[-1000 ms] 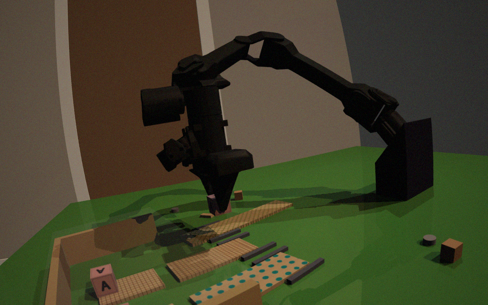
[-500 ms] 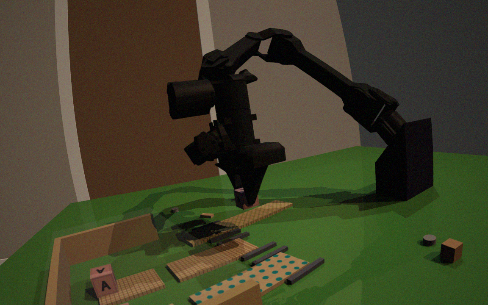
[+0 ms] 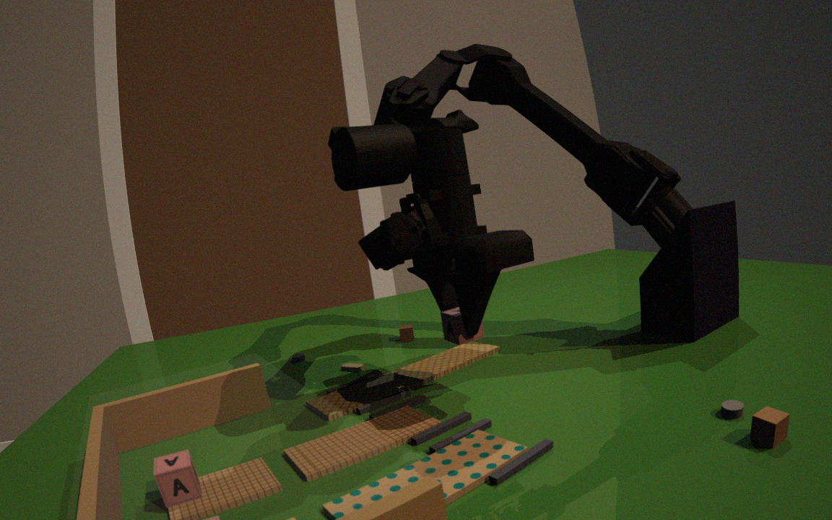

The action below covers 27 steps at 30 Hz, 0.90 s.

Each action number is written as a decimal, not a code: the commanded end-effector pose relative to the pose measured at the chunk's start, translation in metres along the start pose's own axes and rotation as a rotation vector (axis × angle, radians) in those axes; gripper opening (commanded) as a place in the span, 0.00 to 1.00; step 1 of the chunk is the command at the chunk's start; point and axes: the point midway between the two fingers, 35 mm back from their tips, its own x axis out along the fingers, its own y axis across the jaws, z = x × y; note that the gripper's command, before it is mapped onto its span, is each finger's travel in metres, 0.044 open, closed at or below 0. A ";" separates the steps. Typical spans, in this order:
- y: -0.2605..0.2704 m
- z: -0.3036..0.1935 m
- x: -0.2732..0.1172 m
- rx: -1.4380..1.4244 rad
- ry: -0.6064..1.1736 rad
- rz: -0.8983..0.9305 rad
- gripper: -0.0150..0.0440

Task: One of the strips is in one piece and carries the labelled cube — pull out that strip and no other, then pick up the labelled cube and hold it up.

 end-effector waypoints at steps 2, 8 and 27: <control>0.001 0.000 -0.026 0.004 -0.010 0.002 0.25; 0.001 0.000 -0.030 0.004 -0.010 0.002 0.25; 0.001 0.000 -0.030 0.004 -0.010 0.002 0.25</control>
